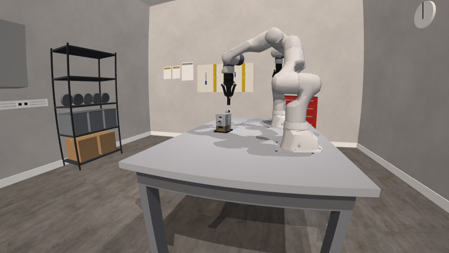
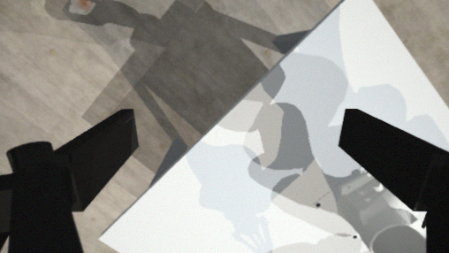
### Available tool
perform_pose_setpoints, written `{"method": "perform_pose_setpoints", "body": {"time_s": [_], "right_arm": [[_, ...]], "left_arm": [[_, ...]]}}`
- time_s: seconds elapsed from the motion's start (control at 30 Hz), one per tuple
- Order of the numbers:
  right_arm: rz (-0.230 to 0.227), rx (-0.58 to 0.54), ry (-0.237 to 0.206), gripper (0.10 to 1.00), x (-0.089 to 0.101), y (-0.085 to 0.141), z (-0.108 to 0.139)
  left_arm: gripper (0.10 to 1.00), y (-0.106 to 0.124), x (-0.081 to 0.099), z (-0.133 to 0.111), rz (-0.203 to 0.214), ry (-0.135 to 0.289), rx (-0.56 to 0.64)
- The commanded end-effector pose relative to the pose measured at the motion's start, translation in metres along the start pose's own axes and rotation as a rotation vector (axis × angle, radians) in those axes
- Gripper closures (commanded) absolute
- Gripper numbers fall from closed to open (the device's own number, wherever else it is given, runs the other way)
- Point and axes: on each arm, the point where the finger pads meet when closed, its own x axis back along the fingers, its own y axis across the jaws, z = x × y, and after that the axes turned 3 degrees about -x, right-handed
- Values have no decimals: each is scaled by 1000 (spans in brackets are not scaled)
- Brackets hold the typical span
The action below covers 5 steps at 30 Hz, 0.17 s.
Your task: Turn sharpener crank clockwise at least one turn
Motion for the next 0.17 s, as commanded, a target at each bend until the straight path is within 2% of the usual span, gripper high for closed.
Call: {"method": "perform_pose_setpoints", "body": {"time_s": [0.0, 0.13], "right_arm": [[-1, 5, 1, 98, 0, 1, 0], [-1, 5, 1, 98, 0, 1, 0]], "left_arm": [[999, 1, 1, 0, 0, -1, 3], [999, 1, 1, 0, 0, -1, 3]]}}
